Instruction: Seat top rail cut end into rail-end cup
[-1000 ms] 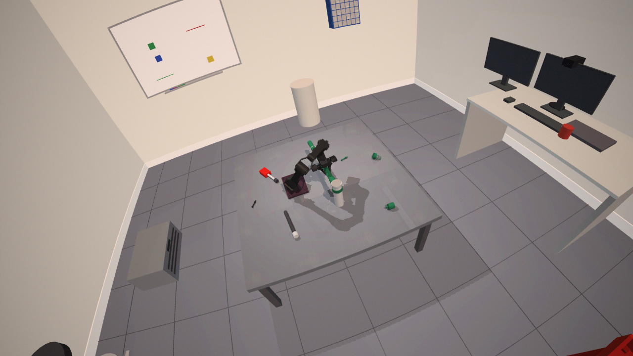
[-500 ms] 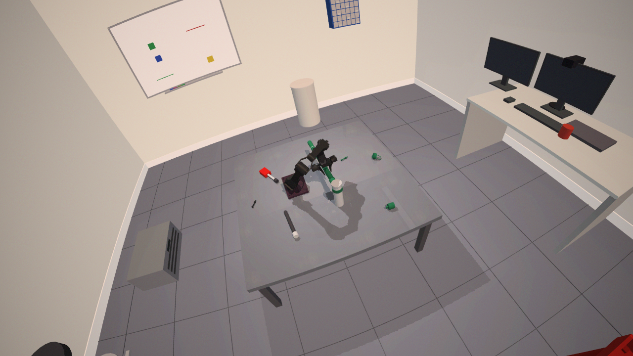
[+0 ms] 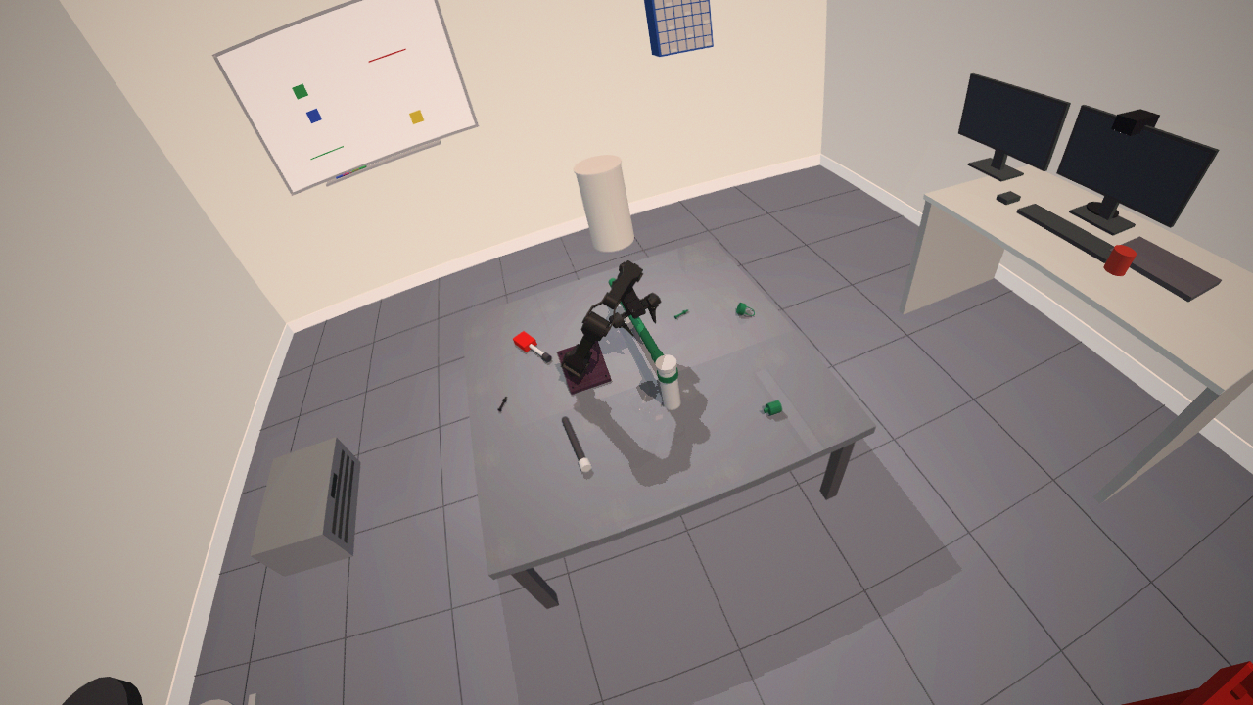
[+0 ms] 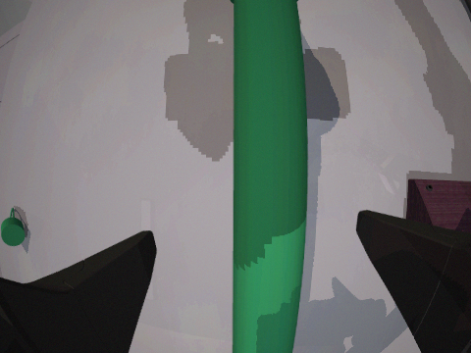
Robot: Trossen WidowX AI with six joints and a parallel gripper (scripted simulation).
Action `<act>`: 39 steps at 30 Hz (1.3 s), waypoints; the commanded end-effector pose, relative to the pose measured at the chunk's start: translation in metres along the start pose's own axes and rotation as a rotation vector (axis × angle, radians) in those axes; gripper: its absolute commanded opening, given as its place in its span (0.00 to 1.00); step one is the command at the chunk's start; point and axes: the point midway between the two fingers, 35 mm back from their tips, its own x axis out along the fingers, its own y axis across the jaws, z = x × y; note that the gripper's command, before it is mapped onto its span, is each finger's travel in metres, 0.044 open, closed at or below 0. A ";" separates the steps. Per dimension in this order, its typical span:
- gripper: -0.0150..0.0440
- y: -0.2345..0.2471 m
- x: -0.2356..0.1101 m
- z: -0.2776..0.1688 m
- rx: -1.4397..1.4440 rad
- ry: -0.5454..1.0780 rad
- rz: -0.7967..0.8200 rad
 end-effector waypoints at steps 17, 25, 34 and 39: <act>1.00 -0.003 -0.039 0.000 -0.010 0.082 0.096; 1.00 -0.003 -0.039 0.000 -0.010 0.082 0.096; 1.00 -0.003 -0.039 0.000 -0.010 0.082 0.096; 1.00 -0.003 -0.039 0.000 -0.010 0.082 0.096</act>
